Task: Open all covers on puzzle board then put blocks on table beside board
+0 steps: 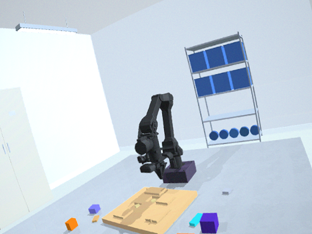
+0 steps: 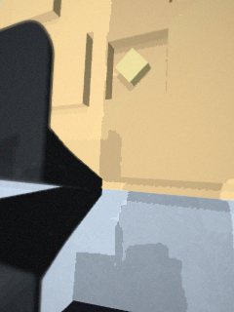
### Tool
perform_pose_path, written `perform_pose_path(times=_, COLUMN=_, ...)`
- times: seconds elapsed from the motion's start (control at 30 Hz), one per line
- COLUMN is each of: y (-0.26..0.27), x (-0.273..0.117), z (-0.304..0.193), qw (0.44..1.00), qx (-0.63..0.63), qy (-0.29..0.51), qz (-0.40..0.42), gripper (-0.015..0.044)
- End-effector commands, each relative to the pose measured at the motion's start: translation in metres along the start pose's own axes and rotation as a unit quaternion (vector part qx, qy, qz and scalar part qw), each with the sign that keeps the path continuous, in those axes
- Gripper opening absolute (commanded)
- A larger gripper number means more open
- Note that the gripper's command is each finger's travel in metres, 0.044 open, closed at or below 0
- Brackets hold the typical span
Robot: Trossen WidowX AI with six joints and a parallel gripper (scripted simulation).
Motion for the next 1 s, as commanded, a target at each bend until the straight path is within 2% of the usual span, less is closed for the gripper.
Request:
perform_pose_path(times=0.0, y=-0.001, x=0.006, z=0.000, qw=1.000, qx=0.002, qy=0.001, qz=-0.006, gripper=0.0000)
perform_pose_path(times=0.97, y=-0.001, x=0.035, z=-0.001, qw=1.000, qx=0.002, qy=0.001, qz=-0.006, gripper=0.0000)
Point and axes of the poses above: the point midway between the two fingers, 35 mm back from their tips, its own x axis out along the fingers, its own y axis across the jaws, z = x × y, the point moved 8 cm from there along -x, back along the fingers, and after that the axes turned 3 degrees about -x, right-handed, at the moved point
